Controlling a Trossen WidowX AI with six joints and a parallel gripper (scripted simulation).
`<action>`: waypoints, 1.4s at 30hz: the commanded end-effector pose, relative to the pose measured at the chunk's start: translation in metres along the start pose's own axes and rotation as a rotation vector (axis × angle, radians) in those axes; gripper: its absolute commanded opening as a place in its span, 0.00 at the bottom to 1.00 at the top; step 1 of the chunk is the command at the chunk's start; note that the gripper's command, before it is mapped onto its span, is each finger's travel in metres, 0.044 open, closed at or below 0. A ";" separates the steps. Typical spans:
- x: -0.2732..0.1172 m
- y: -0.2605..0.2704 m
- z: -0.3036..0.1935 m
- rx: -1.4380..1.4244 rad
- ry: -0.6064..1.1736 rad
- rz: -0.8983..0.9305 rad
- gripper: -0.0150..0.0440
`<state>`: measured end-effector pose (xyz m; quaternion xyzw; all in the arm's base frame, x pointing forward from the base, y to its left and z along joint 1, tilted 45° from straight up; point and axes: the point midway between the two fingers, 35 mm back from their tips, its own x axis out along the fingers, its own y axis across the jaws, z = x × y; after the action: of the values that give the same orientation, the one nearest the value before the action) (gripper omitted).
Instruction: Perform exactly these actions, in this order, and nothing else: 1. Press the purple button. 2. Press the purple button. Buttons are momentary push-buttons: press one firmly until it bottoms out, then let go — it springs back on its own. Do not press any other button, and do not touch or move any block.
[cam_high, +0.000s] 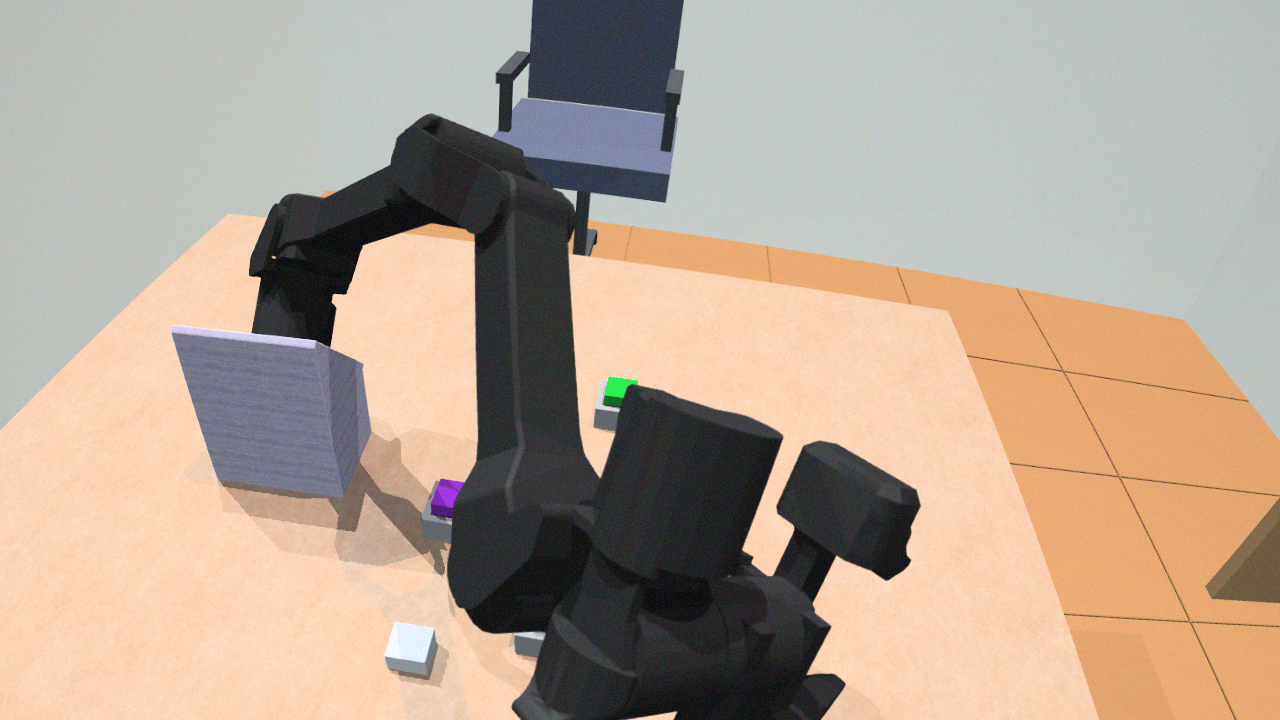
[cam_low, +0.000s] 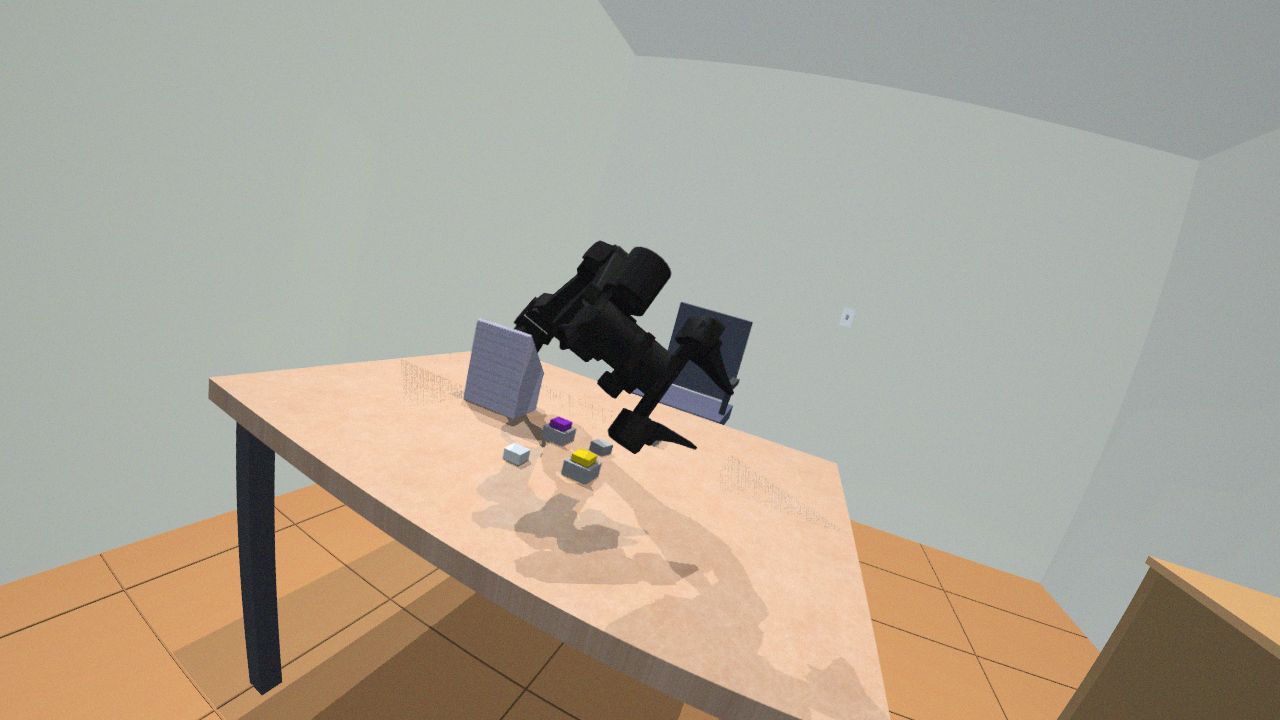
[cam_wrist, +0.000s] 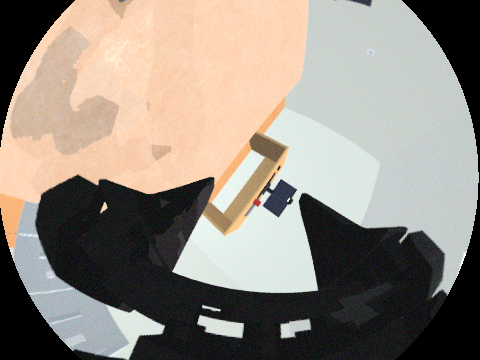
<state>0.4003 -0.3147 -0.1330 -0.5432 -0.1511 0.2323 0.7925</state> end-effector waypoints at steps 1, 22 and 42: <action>-0.001 -0.001 -0.001 0.018 0.012 -0.001 0.93; -0.028 -0.003 0.081 1.313 0.610 0.232 0.93; -0.059 0.014 0.212 1.814 0.898 0.523 0.93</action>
<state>0.2895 -0.2183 -0.0876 0.1145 0.4216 0.1982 0.8774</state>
